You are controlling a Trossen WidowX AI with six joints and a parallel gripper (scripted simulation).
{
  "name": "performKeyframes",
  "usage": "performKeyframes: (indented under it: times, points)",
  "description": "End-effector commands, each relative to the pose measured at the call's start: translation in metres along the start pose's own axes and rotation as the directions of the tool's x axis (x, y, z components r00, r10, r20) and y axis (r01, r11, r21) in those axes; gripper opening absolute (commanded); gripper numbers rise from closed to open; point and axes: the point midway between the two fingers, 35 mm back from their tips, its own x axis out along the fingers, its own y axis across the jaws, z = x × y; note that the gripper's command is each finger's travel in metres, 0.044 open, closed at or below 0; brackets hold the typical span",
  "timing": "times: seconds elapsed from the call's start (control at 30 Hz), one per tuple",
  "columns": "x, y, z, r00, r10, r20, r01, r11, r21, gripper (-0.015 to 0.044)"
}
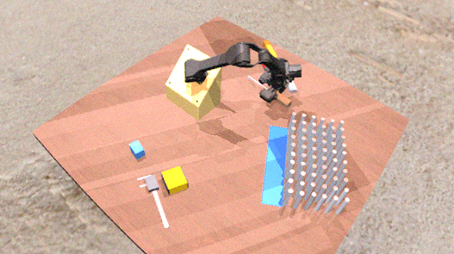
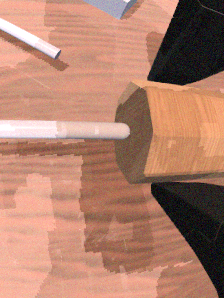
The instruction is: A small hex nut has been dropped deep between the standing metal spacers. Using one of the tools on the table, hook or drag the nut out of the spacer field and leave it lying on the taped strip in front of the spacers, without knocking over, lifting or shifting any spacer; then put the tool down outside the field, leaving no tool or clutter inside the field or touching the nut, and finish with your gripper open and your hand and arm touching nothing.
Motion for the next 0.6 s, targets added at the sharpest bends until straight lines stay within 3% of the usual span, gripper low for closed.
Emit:
performKeyframes:
  times: [0.0, 0.57]
  points:
    - [0.007, 0.002, 0.002, 1.000, 0.003, 0.001, -0.003, 1.000, -0.007, 0.0000]
    - [0.028, 0.008, 0.004, 1.000, -0.007, -0.004, 0.007, 1.000, 0.003, 0.0000]
